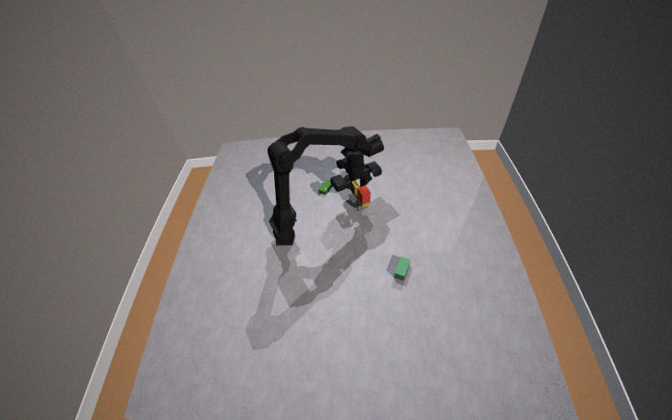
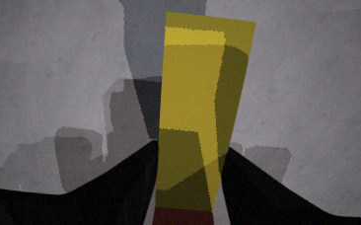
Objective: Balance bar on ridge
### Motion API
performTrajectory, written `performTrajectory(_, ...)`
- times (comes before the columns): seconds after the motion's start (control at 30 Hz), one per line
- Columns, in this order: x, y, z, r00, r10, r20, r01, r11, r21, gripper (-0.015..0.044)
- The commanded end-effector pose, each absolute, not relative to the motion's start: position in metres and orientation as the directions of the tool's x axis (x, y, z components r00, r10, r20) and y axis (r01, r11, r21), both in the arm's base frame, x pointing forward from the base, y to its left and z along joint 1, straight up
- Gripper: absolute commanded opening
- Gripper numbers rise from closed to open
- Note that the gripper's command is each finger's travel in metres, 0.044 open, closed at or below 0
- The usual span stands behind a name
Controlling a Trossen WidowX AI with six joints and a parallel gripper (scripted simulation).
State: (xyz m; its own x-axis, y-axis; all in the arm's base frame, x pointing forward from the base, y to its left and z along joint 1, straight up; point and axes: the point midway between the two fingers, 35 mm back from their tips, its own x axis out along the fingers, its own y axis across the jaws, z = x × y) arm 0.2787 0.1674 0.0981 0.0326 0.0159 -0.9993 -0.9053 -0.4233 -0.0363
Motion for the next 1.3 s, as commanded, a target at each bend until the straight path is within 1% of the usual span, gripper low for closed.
performTrajectory(0.0, 0.2778, 0.1674, 0.0956, 0.028, 0.017, -0.999, -0.906, -0.422, -0.033, 0.0)
performTrajectory(1.27, 0.2775, 0.1677, 0.0924, 0.028, 0.017, -0.999, -0.906, -0.422, -0.033, 0.0)
